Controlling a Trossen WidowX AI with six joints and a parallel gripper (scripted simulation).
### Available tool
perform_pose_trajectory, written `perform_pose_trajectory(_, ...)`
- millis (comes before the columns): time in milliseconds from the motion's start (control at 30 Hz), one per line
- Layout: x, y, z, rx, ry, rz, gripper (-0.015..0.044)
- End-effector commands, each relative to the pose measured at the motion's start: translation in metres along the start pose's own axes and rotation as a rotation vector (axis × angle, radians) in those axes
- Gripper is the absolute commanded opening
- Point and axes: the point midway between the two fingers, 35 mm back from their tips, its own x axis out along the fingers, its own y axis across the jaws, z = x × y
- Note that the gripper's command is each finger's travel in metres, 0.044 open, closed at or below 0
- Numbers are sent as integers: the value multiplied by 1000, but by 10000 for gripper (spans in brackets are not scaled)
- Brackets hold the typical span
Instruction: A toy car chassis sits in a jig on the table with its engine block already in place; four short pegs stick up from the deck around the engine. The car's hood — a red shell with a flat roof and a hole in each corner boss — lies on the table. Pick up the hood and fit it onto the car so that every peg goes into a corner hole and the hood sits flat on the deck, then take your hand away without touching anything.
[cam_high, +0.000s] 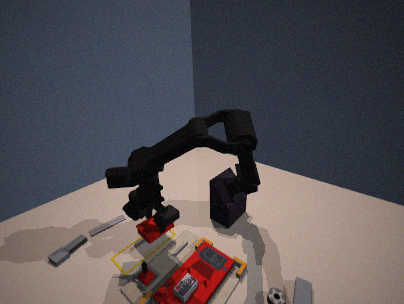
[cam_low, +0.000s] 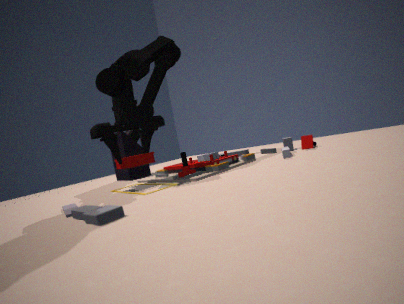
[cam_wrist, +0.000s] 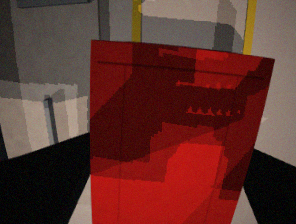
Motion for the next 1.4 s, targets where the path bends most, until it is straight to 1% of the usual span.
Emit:
perform_pose_trajectory(0, -14, -1, 0, -6, 1, -4, 0)
perform_pose_trajectory(400, -44, -1, 0, -5, 1, -5, 0)
perform_pose_trajectory(567, -43, 2, 2, 0, -2, -4, 0)
perform_pose_trajectory(867, -47, 41, 23, -5, -6, -15, 0)
perform_pose_trajectory(1367, -49, 125, 47, -46, -6, -16, 0)
